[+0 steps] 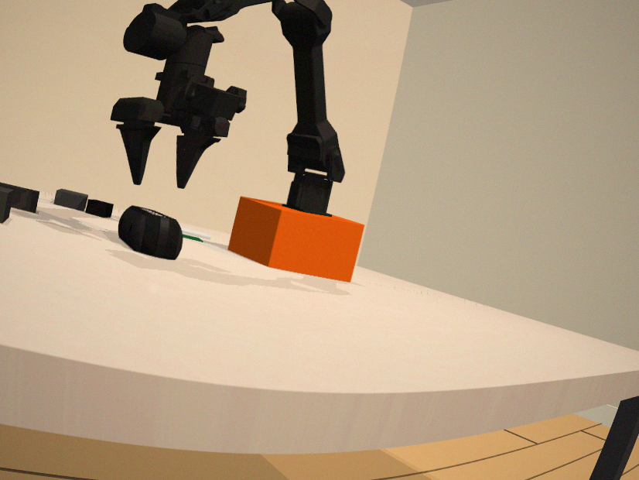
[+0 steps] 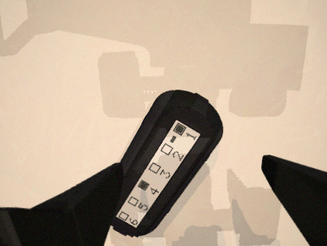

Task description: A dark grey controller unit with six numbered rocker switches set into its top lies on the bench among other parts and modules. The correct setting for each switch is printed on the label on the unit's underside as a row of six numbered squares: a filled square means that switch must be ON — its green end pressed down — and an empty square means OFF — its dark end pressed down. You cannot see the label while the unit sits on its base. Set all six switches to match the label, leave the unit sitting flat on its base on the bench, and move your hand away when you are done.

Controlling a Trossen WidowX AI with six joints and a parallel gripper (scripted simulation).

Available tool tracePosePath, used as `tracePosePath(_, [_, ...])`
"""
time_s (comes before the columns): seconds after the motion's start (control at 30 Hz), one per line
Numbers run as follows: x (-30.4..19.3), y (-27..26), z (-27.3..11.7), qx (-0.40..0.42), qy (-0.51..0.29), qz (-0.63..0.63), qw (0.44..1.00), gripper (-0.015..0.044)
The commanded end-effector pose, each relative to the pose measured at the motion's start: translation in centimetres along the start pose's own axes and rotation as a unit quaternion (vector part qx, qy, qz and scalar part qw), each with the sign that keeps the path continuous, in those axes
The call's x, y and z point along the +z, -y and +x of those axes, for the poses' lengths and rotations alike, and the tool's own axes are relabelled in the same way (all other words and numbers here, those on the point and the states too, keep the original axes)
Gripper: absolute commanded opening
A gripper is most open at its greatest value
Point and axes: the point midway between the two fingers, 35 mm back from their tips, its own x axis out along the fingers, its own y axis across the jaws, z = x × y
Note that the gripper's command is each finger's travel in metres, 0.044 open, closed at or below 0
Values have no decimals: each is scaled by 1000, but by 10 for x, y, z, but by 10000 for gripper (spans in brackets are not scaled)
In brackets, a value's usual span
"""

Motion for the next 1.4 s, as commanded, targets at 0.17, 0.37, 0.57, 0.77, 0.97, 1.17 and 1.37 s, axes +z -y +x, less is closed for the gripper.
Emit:
tracePosePath(0.17, [16,-4,2,-47,-10,258,965,440])
tracePosePath(0.37, [17,-4,2,-50,-10,278,959,440])
tracePosePath(0.57, [17,-3,8,-50,-10,279,959,440])
tracePosePath(0.77, [17,-2,18,-50,-10,280,959,440])
tracePosePath(0.97, [16,-1,27,-50,-11,282,958,440])
tracePosePath(1.17, [16,0,37,-49,-11,283,958,440])
tracePosePath(1.37, [15,1,47,-49,-11,285,957,440])
